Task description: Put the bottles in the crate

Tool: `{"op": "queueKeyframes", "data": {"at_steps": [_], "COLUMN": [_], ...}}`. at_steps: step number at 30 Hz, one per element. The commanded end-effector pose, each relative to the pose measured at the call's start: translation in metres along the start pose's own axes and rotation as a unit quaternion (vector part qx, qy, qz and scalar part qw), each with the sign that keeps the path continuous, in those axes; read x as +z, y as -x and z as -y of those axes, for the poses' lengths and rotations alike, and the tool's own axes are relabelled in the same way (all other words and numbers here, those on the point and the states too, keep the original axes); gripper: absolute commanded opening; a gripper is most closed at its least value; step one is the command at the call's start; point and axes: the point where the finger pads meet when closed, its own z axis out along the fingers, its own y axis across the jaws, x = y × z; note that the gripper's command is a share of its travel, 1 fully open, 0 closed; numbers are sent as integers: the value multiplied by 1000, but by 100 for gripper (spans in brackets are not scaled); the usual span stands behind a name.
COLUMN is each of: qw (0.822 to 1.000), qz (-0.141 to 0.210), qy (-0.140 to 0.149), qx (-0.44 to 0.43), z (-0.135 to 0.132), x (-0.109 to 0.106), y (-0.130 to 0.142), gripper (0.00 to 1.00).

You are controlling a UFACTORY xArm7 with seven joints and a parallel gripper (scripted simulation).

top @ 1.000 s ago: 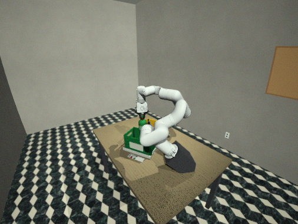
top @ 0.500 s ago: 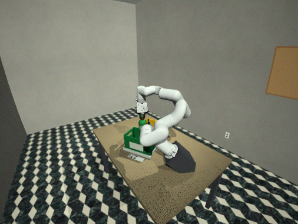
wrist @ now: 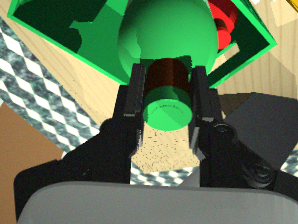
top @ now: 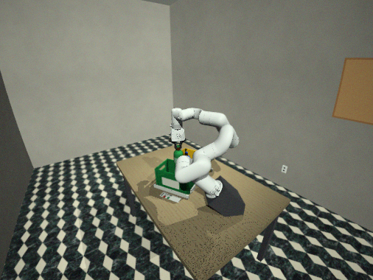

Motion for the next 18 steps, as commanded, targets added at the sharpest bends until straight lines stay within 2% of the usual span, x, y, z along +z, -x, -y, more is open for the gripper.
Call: {"op": "queueKeyframes", "data": {"at_steps": [1, 18], "qw": [1000, 1000], "qz": [-2, -2], "qy": [0, 0], "qx": [0, 0], "z": [0, 0], "x": [3, 18], "y": [-1, -1], "gripper": [0, 0]}}
